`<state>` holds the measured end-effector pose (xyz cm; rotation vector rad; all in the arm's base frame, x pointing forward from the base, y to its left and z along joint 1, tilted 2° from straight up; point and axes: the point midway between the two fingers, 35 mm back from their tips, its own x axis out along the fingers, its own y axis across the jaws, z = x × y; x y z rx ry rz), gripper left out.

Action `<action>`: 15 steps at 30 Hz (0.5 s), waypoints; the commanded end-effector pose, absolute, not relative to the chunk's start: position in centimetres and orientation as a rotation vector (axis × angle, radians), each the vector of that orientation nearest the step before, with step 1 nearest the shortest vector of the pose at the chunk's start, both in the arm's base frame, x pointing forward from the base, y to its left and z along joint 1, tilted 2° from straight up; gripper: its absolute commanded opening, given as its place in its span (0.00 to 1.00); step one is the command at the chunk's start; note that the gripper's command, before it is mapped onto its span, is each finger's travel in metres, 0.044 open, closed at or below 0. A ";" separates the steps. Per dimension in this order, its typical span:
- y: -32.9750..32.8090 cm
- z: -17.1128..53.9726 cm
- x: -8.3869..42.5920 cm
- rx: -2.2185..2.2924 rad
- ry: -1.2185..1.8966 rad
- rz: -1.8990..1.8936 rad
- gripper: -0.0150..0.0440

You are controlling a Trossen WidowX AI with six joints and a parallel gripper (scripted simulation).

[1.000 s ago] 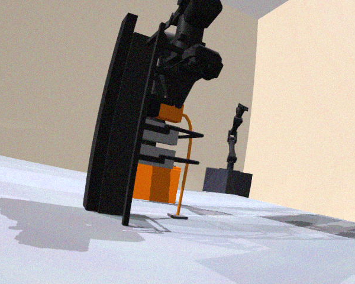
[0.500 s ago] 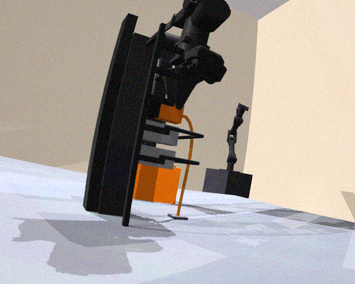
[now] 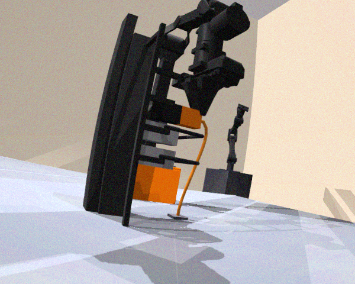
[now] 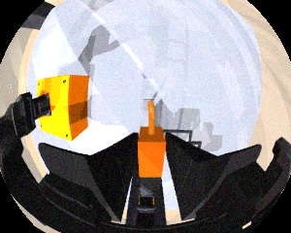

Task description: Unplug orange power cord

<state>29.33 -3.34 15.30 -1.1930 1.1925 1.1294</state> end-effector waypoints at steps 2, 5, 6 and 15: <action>-3.7 15.3 29.3 -1.188 1.194 1.122 0.48; -3.7 15.3 29.3 -1.188 1.194 1.122 0.61; -3.7 15.3 29.3 -1.188 1.194 1.122 0.65; -1.1 15.8 29.6 -1.186 1.191 1.123 1.00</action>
